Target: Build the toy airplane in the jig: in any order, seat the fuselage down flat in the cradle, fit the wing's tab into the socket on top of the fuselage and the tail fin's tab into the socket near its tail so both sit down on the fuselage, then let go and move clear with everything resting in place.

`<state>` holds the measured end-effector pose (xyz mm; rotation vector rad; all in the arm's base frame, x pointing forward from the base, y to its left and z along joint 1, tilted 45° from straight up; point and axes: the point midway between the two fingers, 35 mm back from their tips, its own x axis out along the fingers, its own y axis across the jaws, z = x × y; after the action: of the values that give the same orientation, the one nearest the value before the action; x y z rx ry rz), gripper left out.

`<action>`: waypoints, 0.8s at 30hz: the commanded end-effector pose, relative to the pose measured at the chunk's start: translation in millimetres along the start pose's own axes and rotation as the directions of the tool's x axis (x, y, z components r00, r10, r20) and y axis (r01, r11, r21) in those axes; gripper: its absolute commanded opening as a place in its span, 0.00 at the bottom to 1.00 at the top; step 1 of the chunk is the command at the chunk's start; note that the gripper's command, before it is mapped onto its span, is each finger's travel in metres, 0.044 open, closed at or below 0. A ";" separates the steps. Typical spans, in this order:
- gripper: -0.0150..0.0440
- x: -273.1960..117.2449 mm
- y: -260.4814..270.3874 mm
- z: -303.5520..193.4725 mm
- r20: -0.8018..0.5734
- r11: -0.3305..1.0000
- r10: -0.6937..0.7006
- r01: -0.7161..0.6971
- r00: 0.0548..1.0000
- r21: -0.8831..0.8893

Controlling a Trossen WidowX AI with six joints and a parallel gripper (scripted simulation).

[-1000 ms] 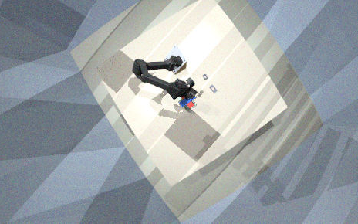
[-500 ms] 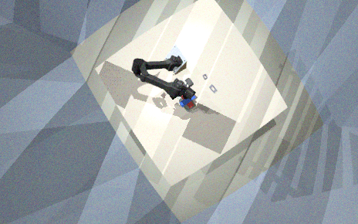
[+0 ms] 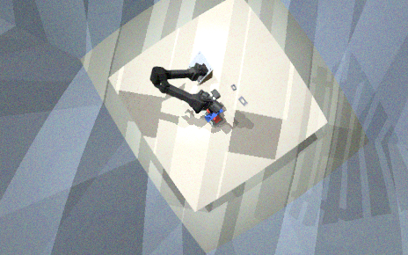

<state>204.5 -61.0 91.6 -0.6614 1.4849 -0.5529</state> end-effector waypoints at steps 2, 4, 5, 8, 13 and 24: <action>0.37 7.7 0.1 -1.1 -0.002 1.000 -0.005 0.005 1.000 -0.009; 0.37 11.0 0.0 -1.0 -0.002 1.000 -0.004 0.004 1.000 -0.009; 0.37 12.6 0.0 -0.9 -0.002 1.000 -0.004 0.004 1.000 -0.009; 0.37 17.4 -0.2 -0.9 -0.002 1.000 -0.005 0.005 1.000 -0.009; 0.37 25.4 -0.5 -1.2 -0.002 1.000 -0.006 0.006 1.000 -0.009; 0.37 35.7 -1.3 -2.0 -0.002 1.000 -0.008 0.008 1.000 -0.009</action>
<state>204.3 -85.6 68.5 -0.6657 1.4870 -0.5539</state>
